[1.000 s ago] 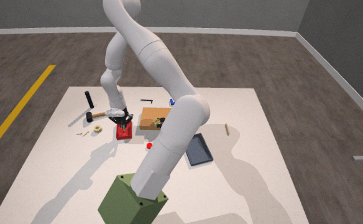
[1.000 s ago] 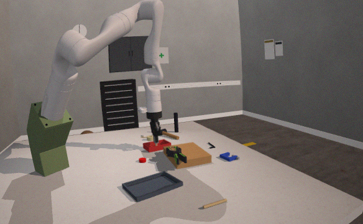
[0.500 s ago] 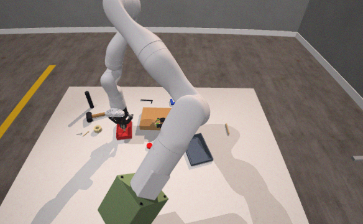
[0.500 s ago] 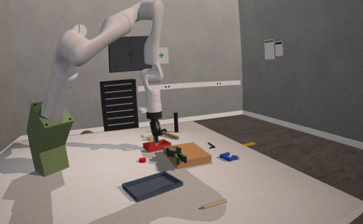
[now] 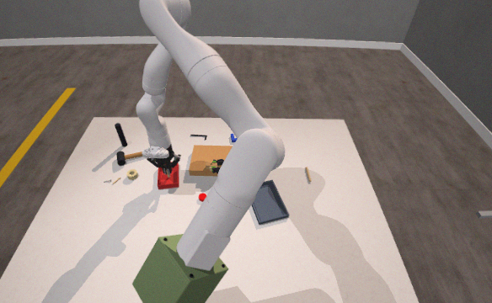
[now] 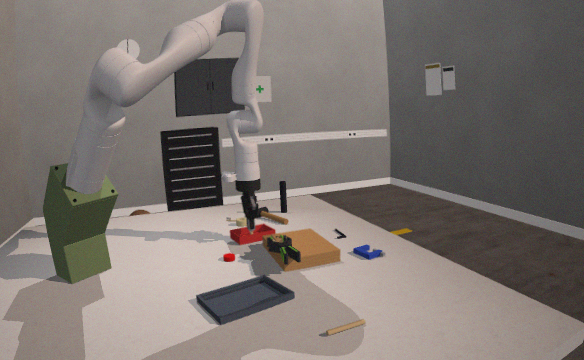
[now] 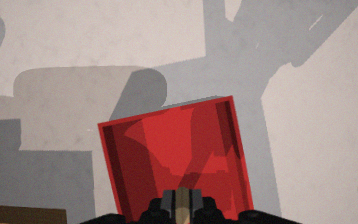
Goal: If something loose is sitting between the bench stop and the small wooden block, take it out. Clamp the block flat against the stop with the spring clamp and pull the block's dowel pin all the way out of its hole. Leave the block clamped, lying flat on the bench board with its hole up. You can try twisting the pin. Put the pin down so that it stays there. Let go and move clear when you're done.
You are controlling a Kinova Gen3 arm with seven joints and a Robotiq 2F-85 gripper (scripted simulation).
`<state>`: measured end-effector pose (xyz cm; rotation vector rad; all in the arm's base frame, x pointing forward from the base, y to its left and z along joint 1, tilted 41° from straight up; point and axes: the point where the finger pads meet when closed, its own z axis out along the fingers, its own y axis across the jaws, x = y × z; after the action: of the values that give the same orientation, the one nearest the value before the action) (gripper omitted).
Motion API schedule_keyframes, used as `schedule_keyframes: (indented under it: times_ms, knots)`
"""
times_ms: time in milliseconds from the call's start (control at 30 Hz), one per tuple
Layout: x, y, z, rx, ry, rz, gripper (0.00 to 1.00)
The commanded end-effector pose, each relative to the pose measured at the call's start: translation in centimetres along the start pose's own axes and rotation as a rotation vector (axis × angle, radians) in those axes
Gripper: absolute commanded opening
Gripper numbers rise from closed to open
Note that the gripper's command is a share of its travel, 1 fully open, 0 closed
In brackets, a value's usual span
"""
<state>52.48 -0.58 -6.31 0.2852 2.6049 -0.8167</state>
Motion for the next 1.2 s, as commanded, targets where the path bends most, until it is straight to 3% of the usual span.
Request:
schedule_keyframes:
  times_ms: [0,300,333,1167]
  knots:
    - [-0.29,0.22,0.06,-0.007,-0.004,0.012,0.10]
    - [-0.29,0.22,0.06,-0.007,-0.004,0.012,0.10]
    - [-0.29,0.22,0.06,-0.007,-0.004,0.012,0.34]
    - [-0.29,0.22,0.06,-0.007,-0.004,0.012,0.34]
